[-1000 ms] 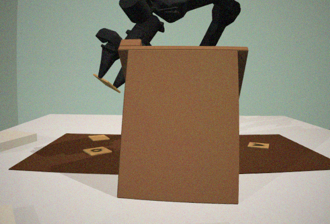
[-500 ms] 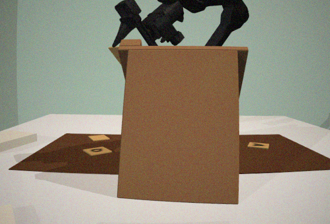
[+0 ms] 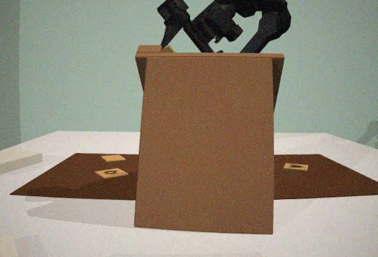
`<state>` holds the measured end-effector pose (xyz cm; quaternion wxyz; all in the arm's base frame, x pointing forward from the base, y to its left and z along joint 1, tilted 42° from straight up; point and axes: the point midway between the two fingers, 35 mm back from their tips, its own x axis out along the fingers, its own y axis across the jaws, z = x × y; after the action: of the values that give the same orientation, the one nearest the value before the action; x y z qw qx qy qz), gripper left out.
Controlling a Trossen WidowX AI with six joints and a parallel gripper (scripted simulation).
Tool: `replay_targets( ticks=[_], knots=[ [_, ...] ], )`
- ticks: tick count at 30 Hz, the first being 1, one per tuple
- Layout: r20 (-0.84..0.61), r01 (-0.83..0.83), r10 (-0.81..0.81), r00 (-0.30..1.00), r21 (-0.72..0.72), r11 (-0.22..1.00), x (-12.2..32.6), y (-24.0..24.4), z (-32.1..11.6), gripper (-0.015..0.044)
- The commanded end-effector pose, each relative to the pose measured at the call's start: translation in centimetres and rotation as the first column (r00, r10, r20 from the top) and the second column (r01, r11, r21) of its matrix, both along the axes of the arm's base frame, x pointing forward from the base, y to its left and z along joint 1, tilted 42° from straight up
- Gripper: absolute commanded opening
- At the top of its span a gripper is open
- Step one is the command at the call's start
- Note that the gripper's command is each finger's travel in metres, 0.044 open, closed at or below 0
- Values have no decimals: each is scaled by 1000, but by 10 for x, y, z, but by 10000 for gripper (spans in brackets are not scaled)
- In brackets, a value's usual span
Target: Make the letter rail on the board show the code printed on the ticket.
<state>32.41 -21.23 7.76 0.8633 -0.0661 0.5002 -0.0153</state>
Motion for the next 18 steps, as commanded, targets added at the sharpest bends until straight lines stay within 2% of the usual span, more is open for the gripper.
replay_targets(
  ticks=[1, 18],
  knots=[
    [45, 39, -40, 998, 31, 999, 9, 13, 13, 0],
    [190, 229, -298, 936, 316, 921, 38, 101, 74, 0]
  ],
)
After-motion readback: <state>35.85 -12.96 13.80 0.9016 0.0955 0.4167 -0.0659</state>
